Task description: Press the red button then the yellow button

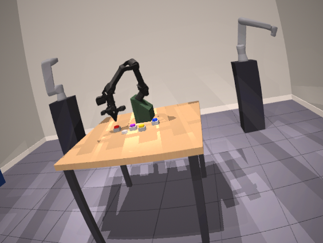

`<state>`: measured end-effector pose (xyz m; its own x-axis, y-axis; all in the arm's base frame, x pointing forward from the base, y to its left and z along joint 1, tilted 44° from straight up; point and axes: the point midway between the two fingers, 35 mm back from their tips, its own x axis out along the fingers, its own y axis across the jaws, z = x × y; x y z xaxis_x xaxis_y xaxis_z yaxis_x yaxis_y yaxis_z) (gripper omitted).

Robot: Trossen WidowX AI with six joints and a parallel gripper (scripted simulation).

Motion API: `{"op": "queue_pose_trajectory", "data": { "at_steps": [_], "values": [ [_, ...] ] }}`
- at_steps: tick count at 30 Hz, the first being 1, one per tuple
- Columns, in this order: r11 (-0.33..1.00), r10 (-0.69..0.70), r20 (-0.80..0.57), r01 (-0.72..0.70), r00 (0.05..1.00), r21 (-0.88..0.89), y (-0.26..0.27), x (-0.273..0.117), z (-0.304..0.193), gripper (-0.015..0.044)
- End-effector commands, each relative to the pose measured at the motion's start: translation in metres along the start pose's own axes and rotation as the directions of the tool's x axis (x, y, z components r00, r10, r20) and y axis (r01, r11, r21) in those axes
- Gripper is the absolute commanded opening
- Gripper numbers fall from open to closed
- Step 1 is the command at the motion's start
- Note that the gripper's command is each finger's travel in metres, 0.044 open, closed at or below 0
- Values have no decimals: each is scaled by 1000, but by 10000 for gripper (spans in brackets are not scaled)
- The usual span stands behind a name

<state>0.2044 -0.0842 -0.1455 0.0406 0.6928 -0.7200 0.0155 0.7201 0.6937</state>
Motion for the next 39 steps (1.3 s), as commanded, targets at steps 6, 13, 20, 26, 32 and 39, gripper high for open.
{"op": "queue_pose_trajectory", "data": {
  "at_steps": [6,13,20,26,32,39],
  "values": [
    [1000,-20,19,20,1000,-6,-3,-55,2,20],
    [999,-52,23,52,998,4,57,-62,51,20],
    [999,-34,27,34,999,-1,162,-57,89,20],
    [1000,-6,21,7,1000,-7,212,-53,93,20],
    [1000,-7,21,8,1000,-7,211,-42,94,20],
    [1000,-4,21,4,1000,-7,212,9,94,20]
  ]
}}
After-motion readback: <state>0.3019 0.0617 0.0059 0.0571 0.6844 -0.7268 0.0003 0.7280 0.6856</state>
